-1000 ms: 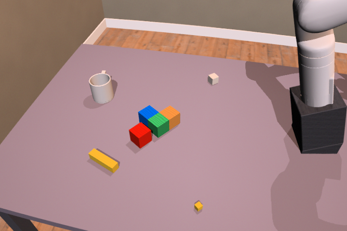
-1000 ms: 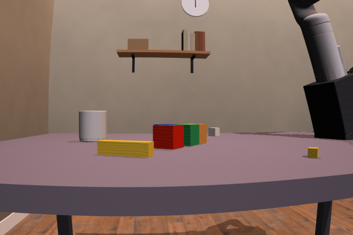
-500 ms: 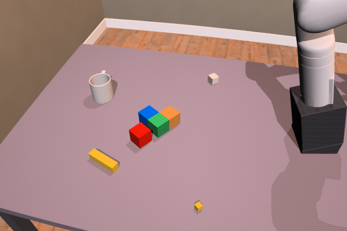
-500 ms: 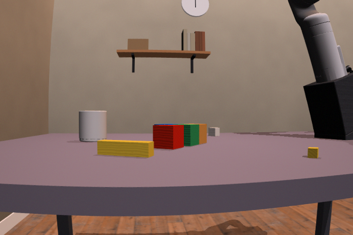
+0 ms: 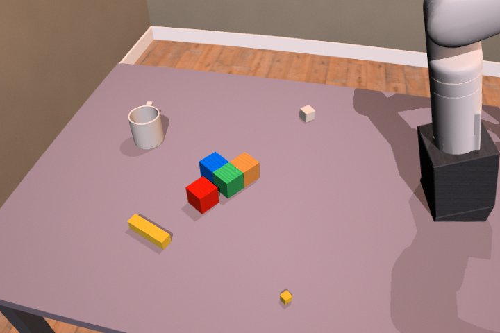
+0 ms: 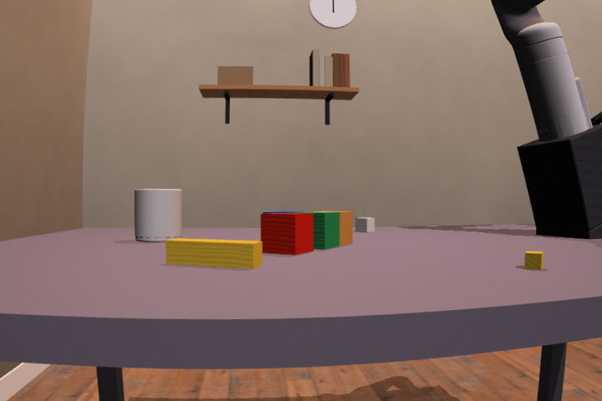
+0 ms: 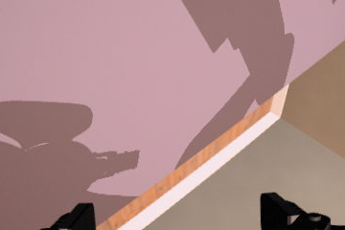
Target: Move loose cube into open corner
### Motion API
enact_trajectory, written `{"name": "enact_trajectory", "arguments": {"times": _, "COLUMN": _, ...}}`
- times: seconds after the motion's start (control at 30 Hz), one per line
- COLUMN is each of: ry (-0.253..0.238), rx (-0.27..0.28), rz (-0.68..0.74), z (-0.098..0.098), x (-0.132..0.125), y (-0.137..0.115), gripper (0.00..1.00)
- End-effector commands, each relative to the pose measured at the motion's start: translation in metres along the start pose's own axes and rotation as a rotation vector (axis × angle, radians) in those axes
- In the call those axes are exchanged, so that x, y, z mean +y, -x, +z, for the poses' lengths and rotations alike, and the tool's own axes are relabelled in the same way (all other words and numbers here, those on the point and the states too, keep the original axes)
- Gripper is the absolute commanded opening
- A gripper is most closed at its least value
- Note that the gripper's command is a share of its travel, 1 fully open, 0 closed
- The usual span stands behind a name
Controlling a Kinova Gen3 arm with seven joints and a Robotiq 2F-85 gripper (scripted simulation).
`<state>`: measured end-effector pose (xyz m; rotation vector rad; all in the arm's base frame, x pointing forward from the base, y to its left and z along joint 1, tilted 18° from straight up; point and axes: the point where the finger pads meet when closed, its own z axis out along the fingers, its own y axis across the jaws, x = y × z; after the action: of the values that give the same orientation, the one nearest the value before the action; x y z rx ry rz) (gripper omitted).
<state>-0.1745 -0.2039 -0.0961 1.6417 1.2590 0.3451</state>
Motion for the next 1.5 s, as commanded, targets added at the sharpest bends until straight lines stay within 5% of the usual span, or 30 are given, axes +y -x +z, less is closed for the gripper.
{"name": "enact_trajectory", "arguments": {"times": 0.0, "ry": -0.002, "rx": -0.017, "rz": 0.021, "z": -0.004, "x": 0.001, "y": 0.003, "gripper": 1.00}}
{"name": "enact_trajectory", "arguments": {"times": 0.1, "ry": -0.034, "rx": -0.042, "rz": 0.079, "z": -0.019, "x": -0.007, "y": -0.003, "gripper": 1.00}}
{"name": "enact_trajectory", "arguments": {"times": 0.37, "ry": -0.036, "rx": -0.043, "rz": 0.078, "z": -0.019, "x": -0.008, "y": -0.003, "gripper": 1.00}}
{"name": "enact_trajectory", "arguments": {"times": 0.4, "ry": -0.068, "rx": -0.069, "rz": 0.137, "z": -0.033, "x": -0.015, "y": -0.010, "gripper": 1.00}}
{"name": "enact_trajectory", "arguments": {"times": 0.67, "ry": -0.070, "rx": -0.069, "rz": 0.136, "z": -0.034, "x": -0.016, "y": -0.010, "gripper": 1.00}}
{"name": "enact_trajectory", "arguments": {"times": 0.7, "ry": -0.101, "rx": -0.097, "rz": 0.196, "z": -0.049, "x": -0.023, "y": -0.018, "gripper": 1.00}}
{"name": "enact_trajectory", "arguments": {"times": 0.97, "ry": -0.102, "rx": -0.097, "rz": 0.195, "z": -0.049, "x": -0.024, "y": -0.018, "gripper": 1.00}}
{"name": "enact_trajectory", "arguments": {"times": 1.0, "ry": -0.137, "rx": -0.126, "rz": 0.255, "z": -0.066, "x": -0.030, "y": -0.026, "gripper": 1.00}}
{"name": "enact_trajectory", "arguments": {"times": 1.27, "ry": -0.134, "rx": -0.127, "rz": 0.256, "z": -0.064, "x": -0.031, "y": -0.027, "gripper": 1.00}}
{"name": "enact_trajectory", "arguments": {"times": 1.3, "ry": -0.169, "rx": -0.157, "rz": 0.317, "z": -0.082, "x": -0.038, "y": -0.036, "gripper": 1.00}}
{"name": "enact_trajectory", "arguments": {"times": 1.47, "ry": -0.166, "rx": -0.157, "rz": 0.318, "z": -0.080, "x": -0.038, "y": -0.036, "gripper": 1.00}}
